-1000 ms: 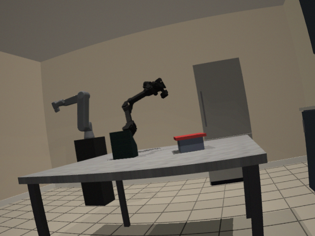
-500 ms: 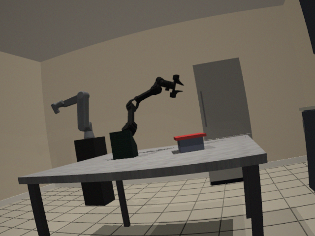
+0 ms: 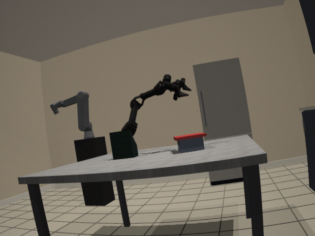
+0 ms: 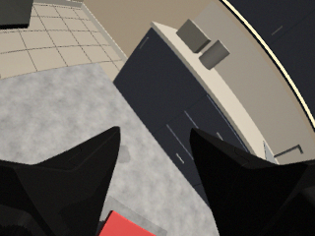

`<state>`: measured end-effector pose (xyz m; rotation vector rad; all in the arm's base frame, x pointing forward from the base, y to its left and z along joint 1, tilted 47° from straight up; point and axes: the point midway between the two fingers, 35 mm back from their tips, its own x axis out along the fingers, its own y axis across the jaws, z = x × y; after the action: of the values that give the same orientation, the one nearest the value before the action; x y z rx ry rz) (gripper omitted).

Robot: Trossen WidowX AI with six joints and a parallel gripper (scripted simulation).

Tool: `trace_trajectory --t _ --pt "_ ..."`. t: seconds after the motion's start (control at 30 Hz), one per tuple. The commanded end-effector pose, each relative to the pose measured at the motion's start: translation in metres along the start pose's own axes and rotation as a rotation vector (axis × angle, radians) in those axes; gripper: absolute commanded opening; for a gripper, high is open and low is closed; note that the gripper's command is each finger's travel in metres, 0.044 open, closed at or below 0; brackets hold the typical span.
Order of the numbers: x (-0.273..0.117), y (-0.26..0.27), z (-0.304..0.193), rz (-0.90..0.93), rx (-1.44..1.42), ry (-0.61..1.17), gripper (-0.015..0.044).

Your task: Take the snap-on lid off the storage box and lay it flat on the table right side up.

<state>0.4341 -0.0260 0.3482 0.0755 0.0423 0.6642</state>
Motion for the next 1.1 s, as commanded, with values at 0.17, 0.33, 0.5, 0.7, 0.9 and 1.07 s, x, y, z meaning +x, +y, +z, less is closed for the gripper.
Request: trace_trajectory --t 0.17,0.33,0.5,0.7,0.9,1.07 --pt "-0.033 -0.039 -0.125 -0.081 0.667 0.167 0.0235" --pt "-0.061 -0.042 -0.195 -0.146 1.093 0.227 0.0235" --pt "-0.091 -0.032 -0.253 -0.211 1.513 0.255 0.0235" --pt "-0.133 0.007 -0.324 -0.298 2.186 0.240 0.0235" --pt "-0.137 0.014 -0.330 -0.307 2.273 0.233 0.0235" --pt "-0.137 0.014 -0.330 -0.307 2.273 0.233 0.0235"
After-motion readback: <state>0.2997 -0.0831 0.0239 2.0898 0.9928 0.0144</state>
